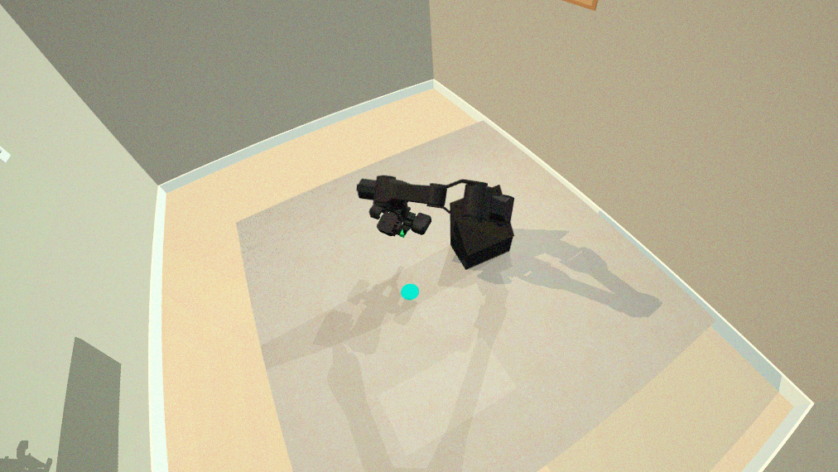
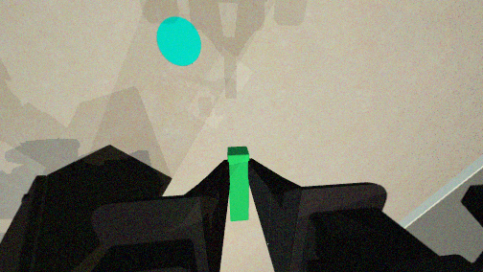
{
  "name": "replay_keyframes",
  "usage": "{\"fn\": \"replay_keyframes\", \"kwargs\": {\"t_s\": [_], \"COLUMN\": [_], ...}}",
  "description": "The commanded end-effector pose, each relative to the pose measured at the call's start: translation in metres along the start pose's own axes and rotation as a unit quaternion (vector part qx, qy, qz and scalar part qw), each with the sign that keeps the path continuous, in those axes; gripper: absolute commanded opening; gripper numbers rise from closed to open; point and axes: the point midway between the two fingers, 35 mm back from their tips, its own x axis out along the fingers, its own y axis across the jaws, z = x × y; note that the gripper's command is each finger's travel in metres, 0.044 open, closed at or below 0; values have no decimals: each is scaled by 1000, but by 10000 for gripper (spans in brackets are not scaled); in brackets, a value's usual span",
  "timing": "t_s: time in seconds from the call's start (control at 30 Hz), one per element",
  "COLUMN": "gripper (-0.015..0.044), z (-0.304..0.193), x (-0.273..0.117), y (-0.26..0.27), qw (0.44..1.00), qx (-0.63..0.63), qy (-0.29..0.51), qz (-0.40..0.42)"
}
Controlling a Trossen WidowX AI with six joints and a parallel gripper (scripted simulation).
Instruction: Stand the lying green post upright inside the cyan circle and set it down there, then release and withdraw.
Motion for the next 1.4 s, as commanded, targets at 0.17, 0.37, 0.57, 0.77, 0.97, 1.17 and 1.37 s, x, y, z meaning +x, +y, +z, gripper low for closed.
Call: {"fn": "replay_keyframes", "kwargs": {"t_s": [0.17,0.37,0.57,0.77,0.97,1.17,1.37], "gripper": [23,23,23,23,23,23,23], "z": [19,29,40,51,61,71,82], "x": [-5,-6,-7,-8,-8,-9,-9], "y": [4,9,14,19,25,31,38], "qw": [998,995,989,981,972,961,947], "qx": [59,103,148,191,235,278,320], "qy": [-4,-5,-6,-6,-7,-8,-8], "qz": [-5,-5,-4,-2,-1,2,4]}}
